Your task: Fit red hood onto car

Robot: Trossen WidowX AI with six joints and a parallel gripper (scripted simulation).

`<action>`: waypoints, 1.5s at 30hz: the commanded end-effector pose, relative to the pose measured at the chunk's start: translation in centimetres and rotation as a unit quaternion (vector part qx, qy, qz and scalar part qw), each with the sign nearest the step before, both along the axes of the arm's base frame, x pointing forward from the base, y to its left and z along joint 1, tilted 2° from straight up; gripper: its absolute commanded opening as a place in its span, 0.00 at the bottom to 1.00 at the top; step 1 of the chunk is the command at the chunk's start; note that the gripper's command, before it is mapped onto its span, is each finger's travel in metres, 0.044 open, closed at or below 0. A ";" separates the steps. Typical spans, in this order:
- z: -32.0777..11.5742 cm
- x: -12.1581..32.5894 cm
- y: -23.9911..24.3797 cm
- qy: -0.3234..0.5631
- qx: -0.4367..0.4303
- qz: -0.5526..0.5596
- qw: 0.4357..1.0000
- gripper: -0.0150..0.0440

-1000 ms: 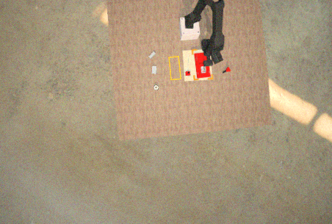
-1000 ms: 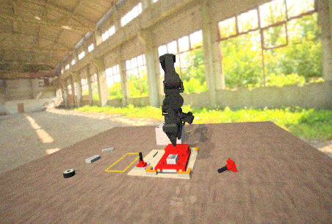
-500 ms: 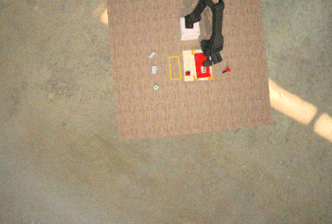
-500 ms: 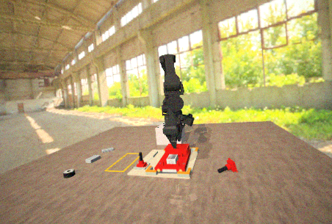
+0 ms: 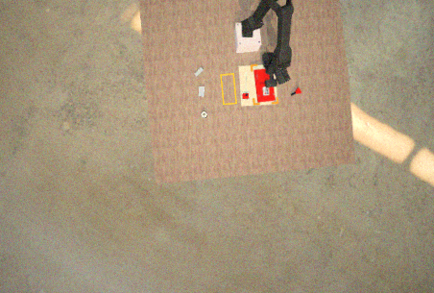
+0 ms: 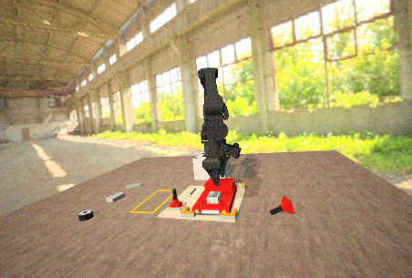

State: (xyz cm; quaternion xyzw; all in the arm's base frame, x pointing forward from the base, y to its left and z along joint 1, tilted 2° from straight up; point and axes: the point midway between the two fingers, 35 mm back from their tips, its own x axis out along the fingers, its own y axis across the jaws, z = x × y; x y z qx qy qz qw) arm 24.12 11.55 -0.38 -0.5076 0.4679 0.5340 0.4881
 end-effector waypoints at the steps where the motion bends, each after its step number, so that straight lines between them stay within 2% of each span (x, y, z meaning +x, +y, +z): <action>1: -0.2 0.0 -0.1 -0.001 -0.002 -0.003 1.000 1.00; 30: -1.7 0.0 0.0 -0.001 -0.002 -0.003 1.000 1.00; 34: -1.5 0.0 0.0 0.000 0.000 0.000 1.000 0.82; 43: -1.5 0.0 0.0 0.000 0.000 0.000 1.000 0.72; 45: -1.5 0.0 0.0 0.000 0.000 0.000 1.000 0.63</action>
